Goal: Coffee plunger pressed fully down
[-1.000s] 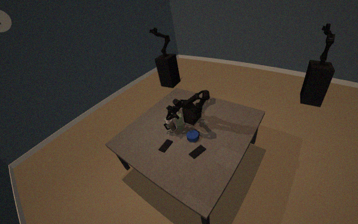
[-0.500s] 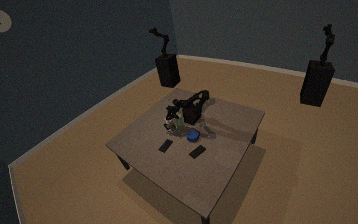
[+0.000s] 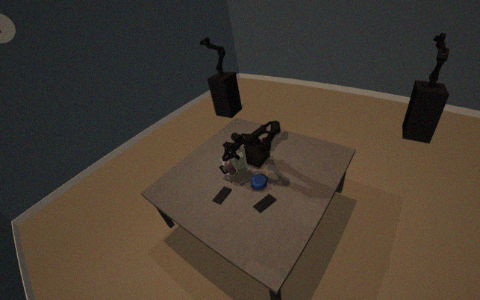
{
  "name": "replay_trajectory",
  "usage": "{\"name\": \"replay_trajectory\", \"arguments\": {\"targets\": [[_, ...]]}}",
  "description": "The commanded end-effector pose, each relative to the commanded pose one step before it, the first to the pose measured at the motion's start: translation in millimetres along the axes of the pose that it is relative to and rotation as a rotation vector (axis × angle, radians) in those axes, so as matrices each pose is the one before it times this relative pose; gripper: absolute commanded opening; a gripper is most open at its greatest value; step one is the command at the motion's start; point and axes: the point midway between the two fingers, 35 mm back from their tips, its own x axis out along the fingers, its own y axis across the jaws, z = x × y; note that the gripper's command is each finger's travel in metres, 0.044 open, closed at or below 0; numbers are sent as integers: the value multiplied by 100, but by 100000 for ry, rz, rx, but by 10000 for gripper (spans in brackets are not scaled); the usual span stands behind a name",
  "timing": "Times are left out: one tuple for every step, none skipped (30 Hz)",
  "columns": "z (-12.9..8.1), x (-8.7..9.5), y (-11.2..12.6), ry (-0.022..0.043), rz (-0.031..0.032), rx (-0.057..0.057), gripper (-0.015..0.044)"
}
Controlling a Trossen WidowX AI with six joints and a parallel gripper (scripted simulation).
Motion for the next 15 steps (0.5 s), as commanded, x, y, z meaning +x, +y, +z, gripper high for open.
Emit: {"name": "replay_trajectory", "arguments": {"targets": [[-578, 273, 5, 2037, 485, 1248, 115], [5, 7, -2, 0, 0, 0, 115], [5, 7, -2, 0, 0, 0, 115], [9, 13, -3, -1, 0, 0, 115], [0, 0, 0, 0, 0, 0, 115], [5, 7, -1, 0, 0, 0, 115], [5, 7, -1, 0, 0, 0, 115], [9, 13, -3, -1, 0, 0, 115], [0, 0, 0, 0, 0, 0, 115], [25, -5, -2, 0, -1, -1, 115], [46, -10, -3, 0, -2, -2, 115], [-9, 10, 1, 0, 1, 1, 115], [-11, 26, 2, -1, 1, 1, 115], [0, 17, 1, -1, 1, 0, 115], [0, 7, 0, 0, 0, 0, 115]]}}
